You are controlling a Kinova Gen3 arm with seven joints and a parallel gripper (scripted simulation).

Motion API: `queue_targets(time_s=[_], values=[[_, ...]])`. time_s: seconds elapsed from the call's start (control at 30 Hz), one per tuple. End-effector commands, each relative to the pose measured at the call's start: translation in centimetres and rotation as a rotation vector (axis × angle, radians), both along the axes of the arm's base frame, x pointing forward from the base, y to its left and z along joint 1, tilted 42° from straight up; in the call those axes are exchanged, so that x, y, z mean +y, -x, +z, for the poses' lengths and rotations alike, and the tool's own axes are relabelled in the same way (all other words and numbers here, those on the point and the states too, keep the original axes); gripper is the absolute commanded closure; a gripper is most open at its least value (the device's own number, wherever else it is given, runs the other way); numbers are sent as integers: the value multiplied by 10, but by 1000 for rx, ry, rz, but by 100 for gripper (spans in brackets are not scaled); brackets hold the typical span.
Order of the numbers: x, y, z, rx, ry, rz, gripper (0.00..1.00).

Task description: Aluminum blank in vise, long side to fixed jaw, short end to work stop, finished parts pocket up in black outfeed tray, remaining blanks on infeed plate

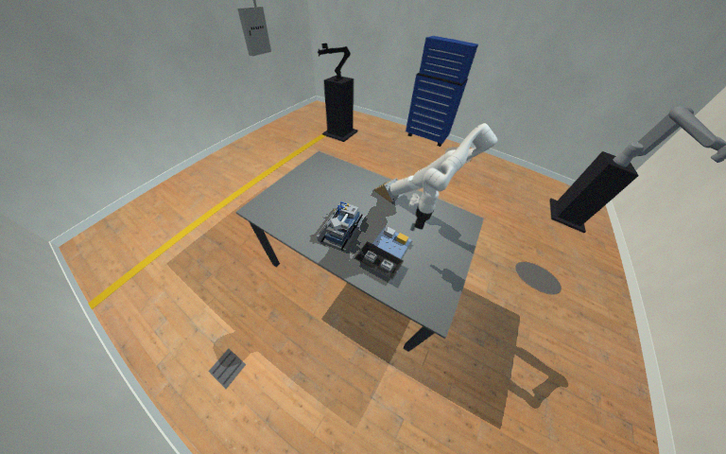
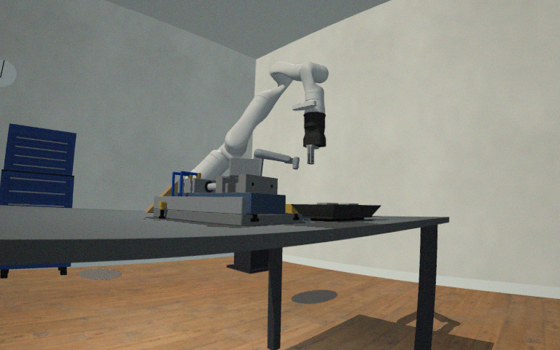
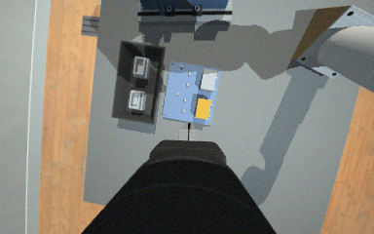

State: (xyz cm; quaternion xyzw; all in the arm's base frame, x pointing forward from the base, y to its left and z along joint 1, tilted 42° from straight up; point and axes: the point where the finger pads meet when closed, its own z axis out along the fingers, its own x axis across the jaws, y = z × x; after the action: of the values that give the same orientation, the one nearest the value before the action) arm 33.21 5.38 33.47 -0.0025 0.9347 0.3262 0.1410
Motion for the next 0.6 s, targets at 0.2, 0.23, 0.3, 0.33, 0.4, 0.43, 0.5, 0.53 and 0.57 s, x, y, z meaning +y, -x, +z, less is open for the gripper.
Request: queue_targets(time_s=[0.2, 0.23, 0.3, 0.33, 0.4, 0.43, 0.5, 0.53, 0.57], values=[[-3, -1, 0, -9, 4, -2, 100], [-3, -1, 0, -9, 4, -2, 100], [-3, -1, 0, -9, 4, -2, 100], [-3, -1, 0, -9, 4, -2, 100], [-3, -1, -1, -9, 4, -2, 100], [-3, -1, -1, -9, 4, -2, 100], [-2, -1, -2, -8, 4, -2, 100], [-2, -1, -2, -8, 4, -2, 100], [-2, -1, -3, -8, 4, -2, 100]])
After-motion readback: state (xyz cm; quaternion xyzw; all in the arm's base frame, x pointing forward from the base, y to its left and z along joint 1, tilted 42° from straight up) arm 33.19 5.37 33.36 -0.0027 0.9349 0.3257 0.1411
